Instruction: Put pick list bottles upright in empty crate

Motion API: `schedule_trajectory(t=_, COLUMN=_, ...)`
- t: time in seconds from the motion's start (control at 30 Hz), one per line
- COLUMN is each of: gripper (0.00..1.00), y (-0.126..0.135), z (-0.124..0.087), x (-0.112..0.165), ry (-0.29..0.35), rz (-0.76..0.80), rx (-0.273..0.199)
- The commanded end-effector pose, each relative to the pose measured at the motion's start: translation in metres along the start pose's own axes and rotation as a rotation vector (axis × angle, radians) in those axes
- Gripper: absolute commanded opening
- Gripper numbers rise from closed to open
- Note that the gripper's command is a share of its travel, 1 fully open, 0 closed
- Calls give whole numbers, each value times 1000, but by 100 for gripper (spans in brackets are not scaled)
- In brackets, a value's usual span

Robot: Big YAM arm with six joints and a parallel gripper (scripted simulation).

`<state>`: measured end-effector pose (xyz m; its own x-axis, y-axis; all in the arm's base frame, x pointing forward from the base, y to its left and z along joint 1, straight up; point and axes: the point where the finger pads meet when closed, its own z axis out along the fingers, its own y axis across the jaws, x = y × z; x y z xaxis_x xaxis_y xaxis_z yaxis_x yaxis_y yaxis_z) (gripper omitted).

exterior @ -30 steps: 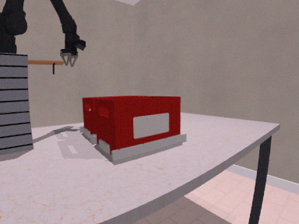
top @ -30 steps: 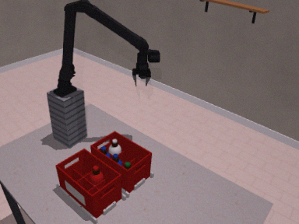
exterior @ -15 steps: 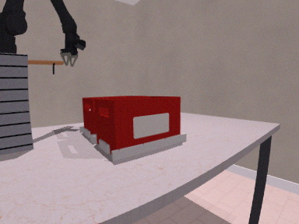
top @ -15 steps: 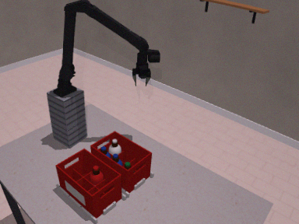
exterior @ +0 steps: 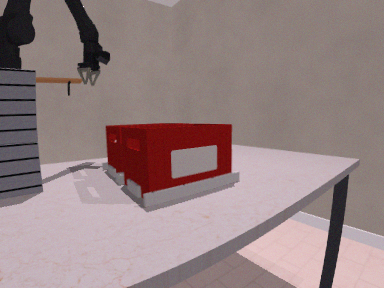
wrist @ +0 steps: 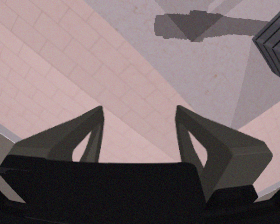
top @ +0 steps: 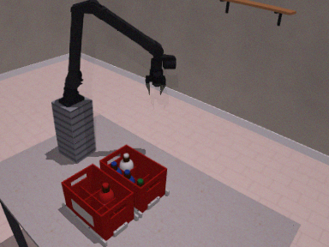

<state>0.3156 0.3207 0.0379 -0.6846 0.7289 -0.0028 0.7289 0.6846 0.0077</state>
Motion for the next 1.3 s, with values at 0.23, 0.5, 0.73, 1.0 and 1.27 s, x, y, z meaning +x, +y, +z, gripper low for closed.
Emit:
schedule_trajectory(t=0.23, gripper=61, y=11, z=-11, x=-1, ry=-1, rz=12, rx=-30)
schedule_trajectory(t=0.5, gripper=61, y=11, z=-11, x=-1, ry=-1, rz=12, rx=-30)
schedule_trajectory(t=0.73, gripper=61, y=16, z=-23, x=-5, ry=-2, rz=32, rx=-49)
schedule_trajectory(t=1.0, gripper=61, y=19, z=-25, x=-4, ry=-1, rz=30, rx=-54)
schedule_trajectory(t=1.27, gripper=61, y=12, z=-12, x=-1, ry=-1, rz=12, rx=-30)
